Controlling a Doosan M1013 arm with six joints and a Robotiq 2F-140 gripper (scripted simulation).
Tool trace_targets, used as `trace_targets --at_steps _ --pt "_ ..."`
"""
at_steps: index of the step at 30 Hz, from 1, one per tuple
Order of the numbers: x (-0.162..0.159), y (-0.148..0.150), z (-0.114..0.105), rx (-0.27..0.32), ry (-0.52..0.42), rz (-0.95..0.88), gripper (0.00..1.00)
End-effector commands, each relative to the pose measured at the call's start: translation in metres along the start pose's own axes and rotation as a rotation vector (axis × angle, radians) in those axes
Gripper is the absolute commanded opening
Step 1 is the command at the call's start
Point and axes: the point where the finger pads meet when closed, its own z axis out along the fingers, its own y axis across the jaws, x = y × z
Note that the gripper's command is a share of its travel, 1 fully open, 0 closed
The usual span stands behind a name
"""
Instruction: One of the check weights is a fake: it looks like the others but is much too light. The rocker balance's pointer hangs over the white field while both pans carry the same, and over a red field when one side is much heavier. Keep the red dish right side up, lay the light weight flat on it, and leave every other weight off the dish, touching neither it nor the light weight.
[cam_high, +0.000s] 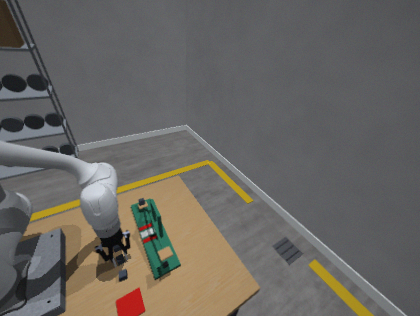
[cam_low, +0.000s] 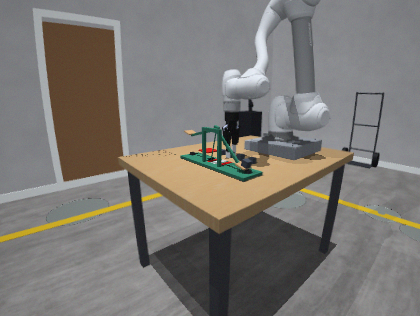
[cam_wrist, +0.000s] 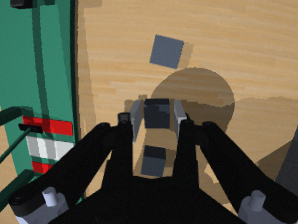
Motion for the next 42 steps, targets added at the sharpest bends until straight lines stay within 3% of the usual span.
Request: trace_targets --at_steps 1,16,17,42 --pt "0.0 0.0 0.0 0.0 0.0 0.0 0.35" --pt "0.0 0.0 0.0 0.0 0.0 0.0 0.35" --pt "0.0 0.0 0.0 0.0 0.0 0.0 0.24" --pt "0.0 0.0 0.0 0.0 0.0 0.0 0.24"
